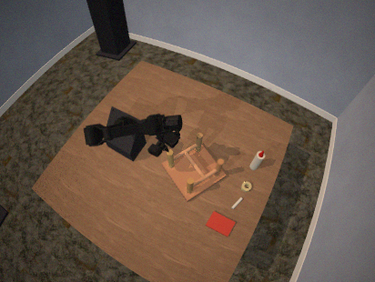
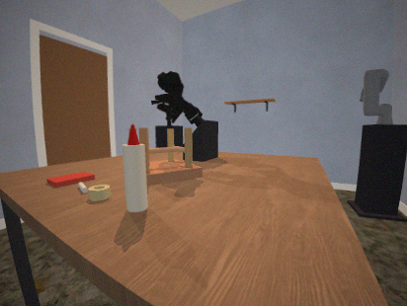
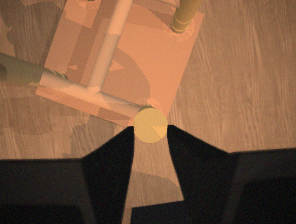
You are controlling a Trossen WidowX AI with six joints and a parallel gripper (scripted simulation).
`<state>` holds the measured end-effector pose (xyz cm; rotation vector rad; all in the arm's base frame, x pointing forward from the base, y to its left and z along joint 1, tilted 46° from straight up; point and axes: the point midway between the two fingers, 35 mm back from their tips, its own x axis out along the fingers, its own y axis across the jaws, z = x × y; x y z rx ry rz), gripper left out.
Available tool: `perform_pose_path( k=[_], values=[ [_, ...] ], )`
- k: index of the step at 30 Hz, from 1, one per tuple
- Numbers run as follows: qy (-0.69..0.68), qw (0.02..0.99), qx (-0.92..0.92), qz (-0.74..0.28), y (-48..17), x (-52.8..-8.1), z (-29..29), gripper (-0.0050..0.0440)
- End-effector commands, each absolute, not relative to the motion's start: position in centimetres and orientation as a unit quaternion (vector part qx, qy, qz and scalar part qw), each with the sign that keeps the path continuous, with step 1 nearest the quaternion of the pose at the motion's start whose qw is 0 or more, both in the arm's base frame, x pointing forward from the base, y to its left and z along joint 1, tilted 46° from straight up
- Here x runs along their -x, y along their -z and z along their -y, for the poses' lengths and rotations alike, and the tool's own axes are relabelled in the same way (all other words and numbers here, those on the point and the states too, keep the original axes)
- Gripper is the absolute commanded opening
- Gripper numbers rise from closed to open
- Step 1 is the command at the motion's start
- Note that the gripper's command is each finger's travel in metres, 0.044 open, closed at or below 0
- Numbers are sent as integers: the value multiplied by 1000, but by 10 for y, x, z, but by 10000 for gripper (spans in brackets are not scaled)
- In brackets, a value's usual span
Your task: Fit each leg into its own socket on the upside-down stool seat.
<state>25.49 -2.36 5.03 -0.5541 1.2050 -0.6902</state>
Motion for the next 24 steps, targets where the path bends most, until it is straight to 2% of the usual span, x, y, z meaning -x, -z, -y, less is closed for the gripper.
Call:
perform_pose_path(
  k=[1,7,9,12,17,24],
  values=[
    [314,733,252,-548,-50,-255,24,216],
    [314,733,252,-548,-50,-255,24,360],
    [314,733,252,-548,-50,-255,24,360],
    [313,733,252,-548,-58,-257,15,432],
    [313,737,248,-545,-87,-262,-15,440],
    [314,733,252,-548,-92,-260,-19,440]
  ],
)
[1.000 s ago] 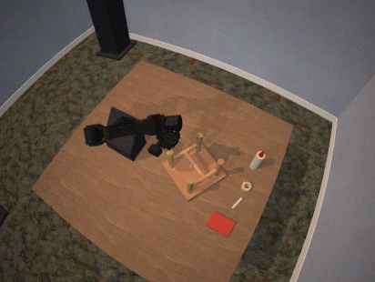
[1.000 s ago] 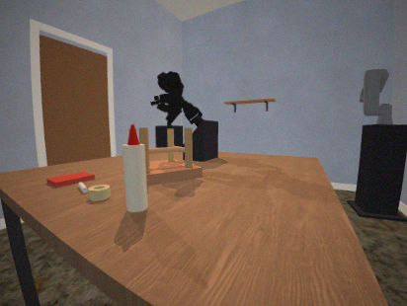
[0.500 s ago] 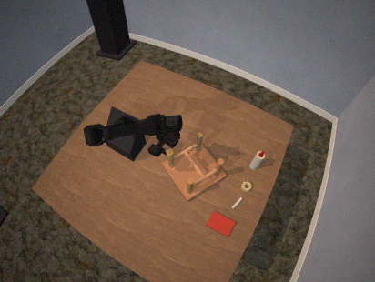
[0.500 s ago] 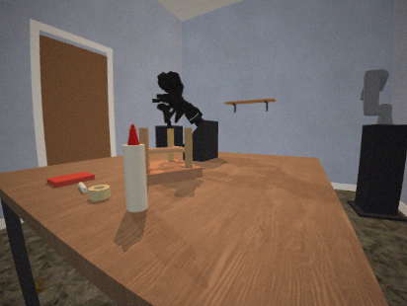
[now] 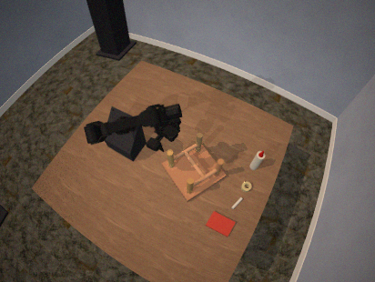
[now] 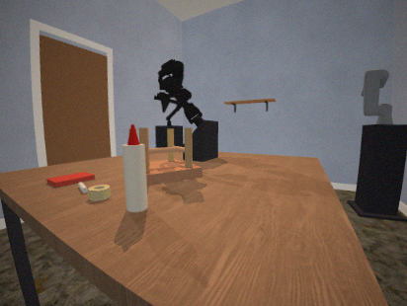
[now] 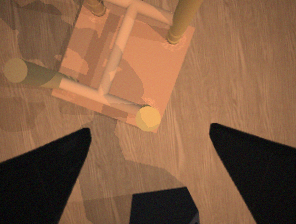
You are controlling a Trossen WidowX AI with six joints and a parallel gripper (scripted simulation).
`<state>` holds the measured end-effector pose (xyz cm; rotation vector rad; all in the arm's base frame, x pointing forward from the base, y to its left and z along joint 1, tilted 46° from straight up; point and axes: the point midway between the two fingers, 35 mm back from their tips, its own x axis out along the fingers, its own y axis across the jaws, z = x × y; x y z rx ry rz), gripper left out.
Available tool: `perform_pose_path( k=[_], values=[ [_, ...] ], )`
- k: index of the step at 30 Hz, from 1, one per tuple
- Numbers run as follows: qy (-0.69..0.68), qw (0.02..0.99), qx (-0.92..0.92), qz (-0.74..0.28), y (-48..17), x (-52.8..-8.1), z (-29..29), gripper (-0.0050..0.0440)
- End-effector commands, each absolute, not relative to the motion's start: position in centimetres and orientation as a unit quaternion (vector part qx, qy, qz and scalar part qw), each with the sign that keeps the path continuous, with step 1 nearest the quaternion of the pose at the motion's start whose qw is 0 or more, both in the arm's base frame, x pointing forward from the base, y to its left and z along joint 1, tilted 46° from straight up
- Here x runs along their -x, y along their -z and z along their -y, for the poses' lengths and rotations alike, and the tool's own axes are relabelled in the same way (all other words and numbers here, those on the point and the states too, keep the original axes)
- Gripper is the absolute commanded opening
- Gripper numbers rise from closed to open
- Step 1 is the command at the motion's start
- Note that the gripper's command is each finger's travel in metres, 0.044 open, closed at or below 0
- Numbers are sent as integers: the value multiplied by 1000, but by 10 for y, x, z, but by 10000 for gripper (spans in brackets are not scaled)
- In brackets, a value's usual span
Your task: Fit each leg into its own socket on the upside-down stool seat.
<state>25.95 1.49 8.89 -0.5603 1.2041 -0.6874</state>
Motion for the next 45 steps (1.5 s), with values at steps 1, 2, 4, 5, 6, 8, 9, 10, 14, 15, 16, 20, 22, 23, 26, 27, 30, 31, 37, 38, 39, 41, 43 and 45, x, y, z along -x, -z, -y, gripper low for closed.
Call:
perform_pose_path(
  k=[1,2,4,5,6,8,9,10,14,15,16,20,22,23,26,27,30,31,37,38,39,41,43,45],
  values=[
    [314,733,252,-548,-92,-260,-19,440],
    [314,733,252,-548,-92,-260,-19,440],
    [313,732,254,-548,-78,-255,-22,440],
    [313,733,253,-548,-65,-249,-28,440],
    [314,733,252,-548,-57,-245,-31,440],
    [314,733,252,-548,-54,-243,-32,440],
    [314,733,252,-548,-54,-243,-32,440],
    [314,733,252,-548,-54,-243,-32,440],
    [314,733,252,-548,-54,-243,-32,440],
    [314,733,252,-548,-54,-243,-32,440],
    [314,733,252,-548,-54,-243,-32,440],
    [314,733,252,-548,-54,-243,-32,440],
    [314,733,252,-548,-54,-243,-32,440],
    [314,733,252,-548,-54,-243,-32,440],
    [314,733,252,-548,-54,-243,-32,440],
    [314,733,252,-548,-54,-243,-32,440],
    [314,733,252,-548,-54,-243,-32,440],
    [314,733,252,-548,-54,-243,-32,440],
    [314,733,252,-548,-54,-243,-32,440],
    [314,733,252,-548,-54,-243,-32,440],
    [314,733,252,-548,-54,-243,-32,440],
    [314,733,252,-548,-54,-243,-32,440],
    [314,733,252,-548,-54,-243,-32,440],
    [314,733,252,-548,-54,-243,-32,440]
  ],
)
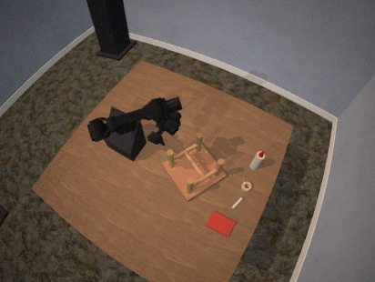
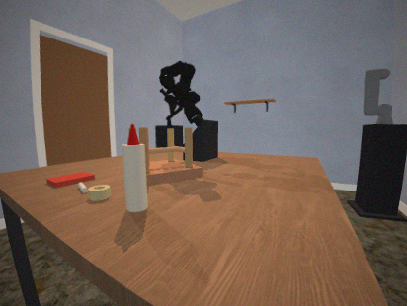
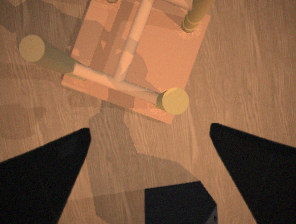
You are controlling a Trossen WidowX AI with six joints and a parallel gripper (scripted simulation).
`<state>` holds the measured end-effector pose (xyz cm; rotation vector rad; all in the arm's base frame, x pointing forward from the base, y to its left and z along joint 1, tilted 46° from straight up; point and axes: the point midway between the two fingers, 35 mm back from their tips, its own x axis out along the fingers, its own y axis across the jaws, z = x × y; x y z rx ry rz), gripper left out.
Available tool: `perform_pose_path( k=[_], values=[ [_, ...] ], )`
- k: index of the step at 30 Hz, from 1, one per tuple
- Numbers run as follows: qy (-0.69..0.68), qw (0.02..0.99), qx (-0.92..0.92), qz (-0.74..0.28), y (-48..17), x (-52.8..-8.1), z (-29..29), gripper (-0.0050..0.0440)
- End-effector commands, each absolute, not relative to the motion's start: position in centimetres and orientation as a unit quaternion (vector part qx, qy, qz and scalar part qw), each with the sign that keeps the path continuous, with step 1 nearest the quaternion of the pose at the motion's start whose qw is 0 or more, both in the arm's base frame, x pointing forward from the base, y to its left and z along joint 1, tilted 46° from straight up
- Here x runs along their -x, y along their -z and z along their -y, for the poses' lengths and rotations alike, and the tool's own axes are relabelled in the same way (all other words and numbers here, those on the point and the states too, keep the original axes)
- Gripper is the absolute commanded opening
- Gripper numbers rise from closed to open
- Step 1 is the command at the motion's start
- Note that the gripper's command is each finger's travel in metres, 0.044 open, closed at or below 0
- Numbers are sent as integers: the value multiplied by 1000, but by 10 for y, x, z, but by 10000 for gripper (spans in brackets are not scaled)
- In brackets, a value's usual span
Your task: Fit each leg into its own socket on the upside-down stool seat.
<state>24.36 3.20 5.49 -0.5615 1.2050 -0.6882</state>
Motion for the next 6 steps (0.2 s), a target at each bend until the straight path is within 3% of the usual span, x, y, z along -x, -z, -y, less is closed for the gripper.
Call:
perform_pose_path(
  k=[1,6],
  values=[
    [314,733,252,-548,-54,-243,-32,440],
    [314,733,252,-548,-54,-243,-32,440]
  ],
)
